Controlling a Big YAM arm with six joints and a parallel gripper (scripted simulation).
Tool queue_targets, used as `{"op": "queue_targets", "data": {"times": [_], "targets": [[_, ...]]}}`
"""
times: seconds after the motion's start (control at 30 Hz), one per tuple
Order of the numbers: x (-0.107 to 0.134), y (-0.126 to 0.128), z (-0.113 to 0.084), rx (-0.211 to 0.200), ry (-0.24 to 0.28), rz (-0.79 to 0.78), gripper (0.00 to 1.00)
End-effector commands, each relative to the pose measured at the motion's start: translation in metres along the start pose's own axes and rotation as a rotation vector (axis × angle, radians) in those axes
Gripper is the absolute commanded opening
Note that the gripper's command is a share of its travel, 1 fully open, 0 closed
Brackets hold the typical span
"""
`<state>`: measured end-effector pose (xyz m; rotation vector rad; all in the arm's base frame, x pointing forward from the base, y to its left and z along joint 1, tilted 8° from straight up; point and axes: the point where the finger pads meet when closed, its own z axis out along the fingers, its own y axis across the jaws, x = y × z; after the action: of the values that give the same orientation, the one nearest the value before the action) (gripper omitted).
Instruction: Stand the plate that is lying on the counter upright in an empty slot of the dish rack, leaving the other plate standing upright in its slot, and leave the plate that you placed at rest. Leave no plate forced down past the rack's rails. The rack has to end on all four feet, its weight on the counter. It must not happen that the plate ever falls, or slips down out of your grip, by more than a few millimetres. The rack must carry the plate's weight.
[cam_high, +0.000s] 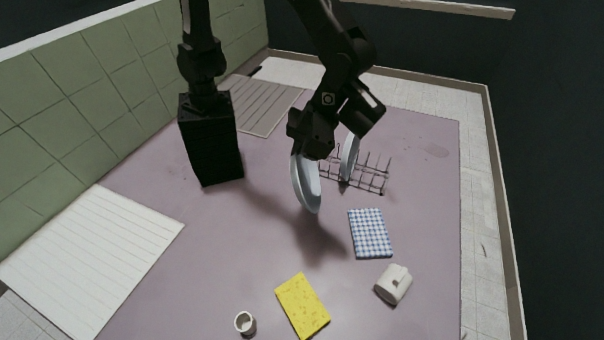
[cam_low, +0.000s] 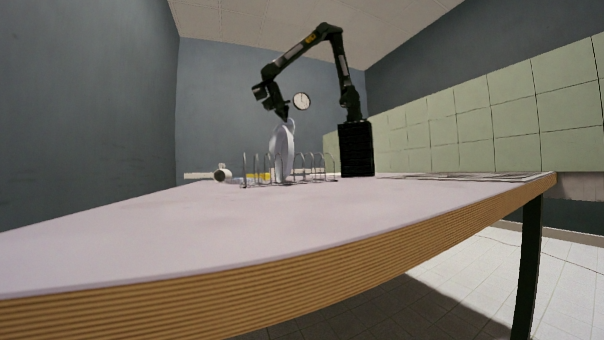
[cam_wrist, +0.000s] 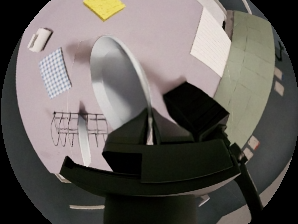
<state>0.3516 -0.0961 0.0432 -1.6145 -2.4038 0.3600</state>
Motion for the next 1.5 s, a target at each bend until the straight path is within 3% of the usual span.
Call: {"op": "queue_targets", "data": {"times": [0.0, 0.8, 1.47], "targets": [[-0.014, -0.002, -0.037, -0.04, -0.027, 0.01, 0.0], [-0.011, -0.033, -0.096, -0.043, -0.031, 0.009, 0.0], [-0.011, -0.047, -0.122, -0.044, -0.032, 0.01, 0.0]]}}
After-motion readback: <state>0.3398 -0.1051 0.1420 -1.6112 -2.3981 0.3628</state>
